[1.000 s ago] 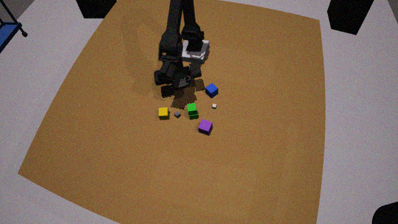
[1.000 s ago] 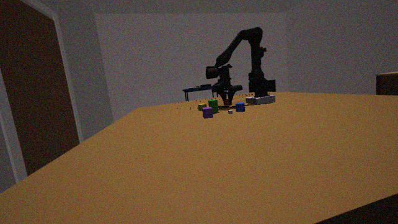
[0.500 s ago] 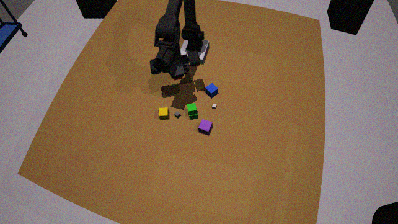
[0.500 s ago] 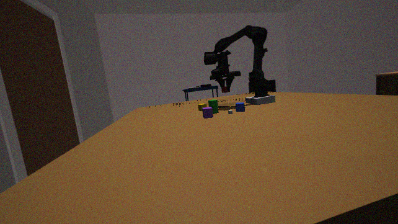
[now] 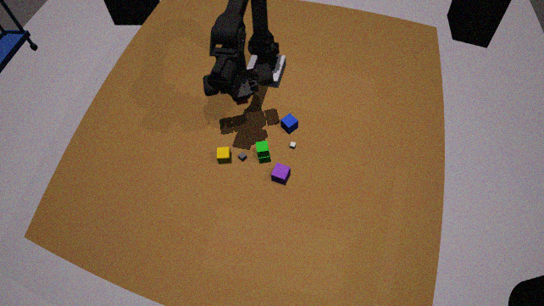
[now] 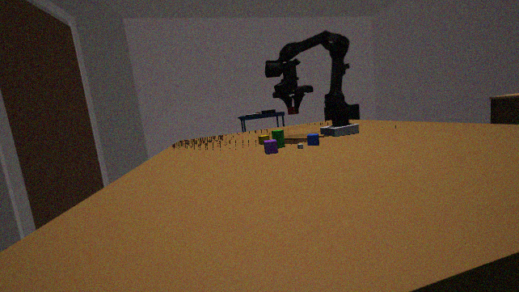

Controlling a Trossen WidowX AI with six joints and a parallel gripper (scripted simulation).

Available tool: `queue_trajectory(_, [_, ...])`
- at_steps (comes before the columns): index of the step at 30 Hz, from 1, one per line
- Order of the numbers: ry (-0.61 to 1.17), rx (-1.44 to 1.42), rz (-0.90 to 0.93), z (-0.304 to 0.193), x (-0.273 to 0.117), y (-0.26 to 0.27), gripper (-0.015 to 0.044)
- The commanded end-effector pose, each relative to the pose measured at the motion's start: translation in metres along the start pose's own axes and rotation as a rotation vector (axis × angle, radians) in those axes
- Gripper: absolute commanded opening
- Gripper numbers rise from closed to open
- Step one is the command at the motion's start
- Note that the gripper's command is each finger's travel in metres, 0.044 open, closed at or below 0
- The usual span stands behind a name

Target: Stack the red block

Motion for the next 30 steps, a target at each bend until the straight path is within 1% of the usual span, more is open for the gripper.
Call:
queue_trajectory(1, [-0.003, 0.001, 0.000, 0.014, -0.003, -0.001, 0.0000])
queue_trajectory(13, [-0.008, 0.001, 0.001, 0.074, -0.008, 0.002, 0.0000])
queue_trajectory(25, [-0.012, 0.002, 0.002, 0.134, -0.004, 0.018, 0.0000])
queue_trajectory(30, [-0.013, 0.002, 0.002, 0.140, 0.000, 0.020, 0.0000])
Point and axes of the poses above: the point midway between the two fingers, 35 mm back from their tips, its own x axis out along the fingers, its own y axis across the jaws, z = x × y, the point moved 2 cm from there along -x, back along the fingers, and after that the axes turned 5 degrees about -x, right-handed, at the moved point
